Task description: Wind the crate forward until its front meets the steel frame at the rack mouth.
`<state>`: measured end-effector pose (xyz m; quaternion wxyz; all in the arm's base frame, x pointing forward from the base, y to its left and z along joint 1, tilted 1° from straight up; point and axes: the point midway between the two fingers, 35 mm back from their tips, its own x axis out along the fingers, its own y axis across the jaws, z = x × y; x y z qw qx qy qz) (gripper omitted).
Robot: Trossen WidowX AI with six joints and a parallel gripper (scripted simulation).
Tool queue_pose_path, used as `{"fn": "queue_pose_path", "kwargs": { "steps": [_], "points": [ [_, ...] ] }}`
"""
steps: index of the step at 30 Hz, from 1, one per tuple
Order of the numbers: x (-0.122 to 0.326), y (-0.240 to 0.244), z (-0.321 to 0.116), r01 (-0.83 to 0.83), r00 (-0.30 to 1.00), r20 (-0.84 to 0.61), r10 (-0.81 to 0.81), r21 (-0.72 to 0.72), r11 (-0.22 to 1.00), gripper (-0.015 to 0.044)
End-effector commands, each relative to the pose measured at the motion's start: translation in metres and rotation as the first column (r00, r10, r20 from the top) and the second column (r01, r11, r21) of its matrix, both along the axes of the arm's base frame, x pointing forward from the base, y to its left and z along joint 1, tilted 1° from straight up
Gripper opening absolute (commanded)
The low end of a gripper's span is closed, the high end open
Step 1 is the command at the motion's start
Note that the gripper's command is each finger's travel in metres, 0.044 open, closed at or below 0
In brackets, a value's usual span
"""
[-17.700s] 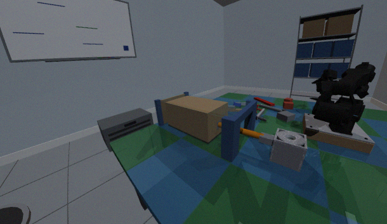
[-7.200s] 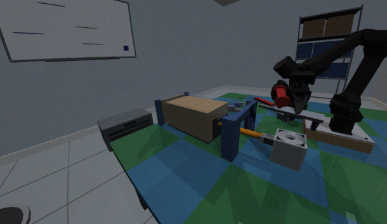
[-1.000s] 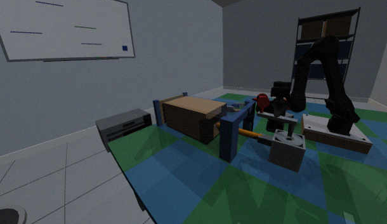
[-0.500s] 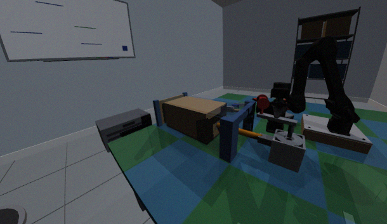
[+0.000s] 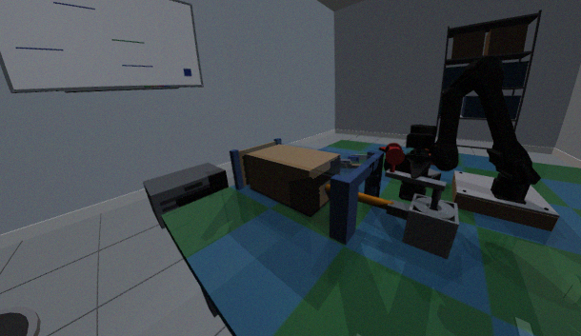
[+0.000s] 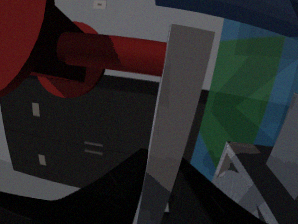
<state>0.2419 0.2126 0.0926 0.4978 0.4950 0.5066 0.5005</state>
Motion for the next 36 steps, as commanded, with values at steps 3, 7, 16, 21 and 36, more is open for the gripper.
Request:
{"fn": "queue_pose_path", "kwargs": {
  "steps": [3, 7, 16, 21, 36],
  "points": [
    [0.0004, 0.0000, 0.0007, -0.001, 1.000, 0.014, 0.001, 0.003, 1.000, 0.0000],
    [0.0003, 0.0000, -0.0006, -0.001, 1.000, 0.014, 0.001, 0.001, 1.000, 0.0000],
    [0.0002, 0.0000, -0.0018, -0.001, 1.000, 0.014, 0.001, 0.000, 1.000, 0.0000],
    [0.0001, 0.0000, -0.0027, -0.001, 1.000, 0.014, 0.001, 0.000, 1.000, 0.0000],
    [0.0001, -0.0001, -0.0034, 0.000, 1.000, 0.004, 0.000, -0.002, 1.000, 0.0240]
  ]
}}
